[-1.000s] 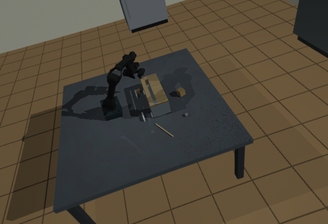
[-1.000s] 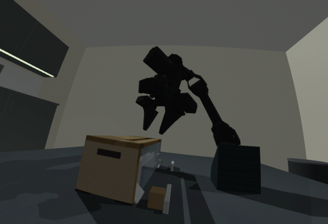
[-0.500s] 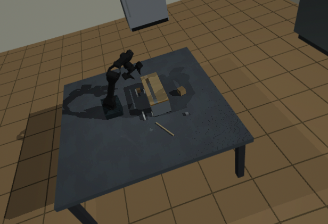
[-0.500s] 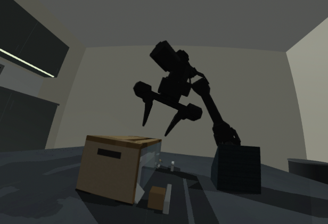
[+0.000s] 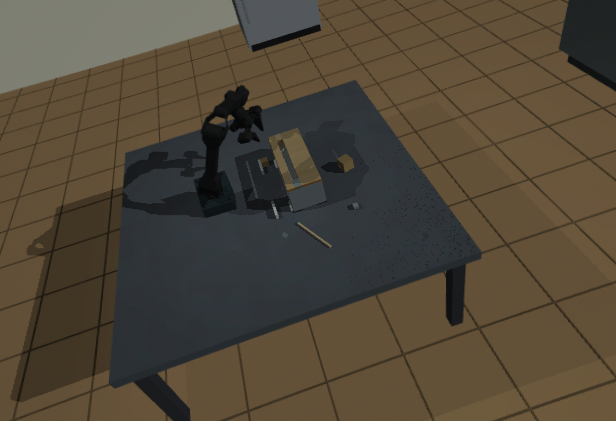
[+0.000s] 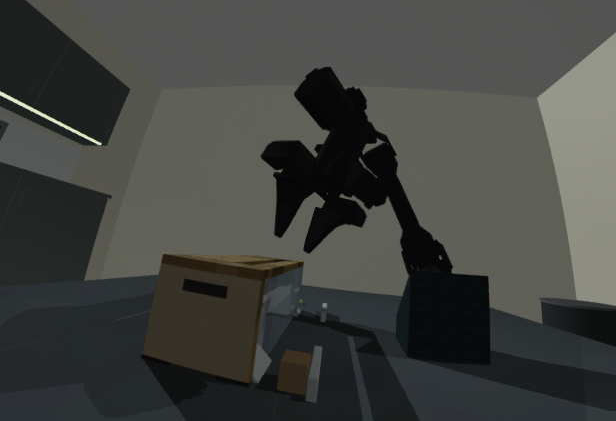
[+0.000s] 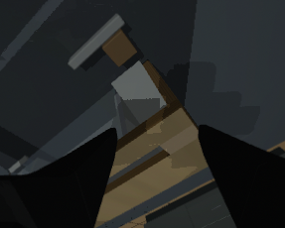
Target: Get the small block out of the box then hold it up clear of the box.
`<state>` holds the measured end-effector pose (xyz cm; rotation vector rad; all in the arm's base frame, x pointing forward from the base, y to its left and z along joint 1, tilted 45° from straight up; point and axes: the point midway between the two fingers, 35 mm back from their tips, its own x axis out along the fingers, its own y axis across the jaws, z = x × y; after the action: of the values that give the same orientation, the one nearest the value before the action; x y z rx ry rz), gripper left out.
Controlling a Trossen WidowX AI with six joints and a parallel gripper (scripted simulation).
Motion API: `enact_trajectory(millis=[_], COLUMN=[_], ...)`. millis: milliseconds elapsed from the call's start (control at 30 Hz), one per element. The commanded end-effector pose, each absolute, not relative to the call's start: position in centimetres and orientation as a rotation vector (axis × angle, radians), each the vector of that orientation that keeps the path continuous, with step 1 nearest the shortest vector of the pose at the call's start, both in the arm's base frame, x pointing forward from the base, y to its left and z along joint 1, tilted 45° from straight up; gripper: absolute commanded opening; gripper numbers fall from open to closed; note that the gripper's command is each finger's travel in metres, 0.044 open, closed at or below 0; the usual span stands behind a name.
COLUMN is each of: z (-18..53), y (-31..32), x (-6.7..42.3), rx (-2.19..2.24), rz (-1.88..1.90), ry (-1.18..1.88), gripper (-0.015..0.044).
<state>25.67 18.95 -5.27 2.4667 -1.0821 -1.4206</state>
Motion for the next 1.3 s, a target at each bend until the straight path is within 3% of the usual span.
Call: enact_trajectory(millis=[0,567,800,1267], z=[-5.8,-6.0,-12.5,-13.6], y=[19.2,19.1,12.9,12.0], x=[24.7,24.8,24.9,24.9], rx=[2.034,2.034,2.034,2.034], rz=[-1.380,-1.380,-1.377,-1.377], ry=[-0.555,-0.556,-0.558,-0.557], gripper=[0.0285,0.0285,0.0285,0.0285])
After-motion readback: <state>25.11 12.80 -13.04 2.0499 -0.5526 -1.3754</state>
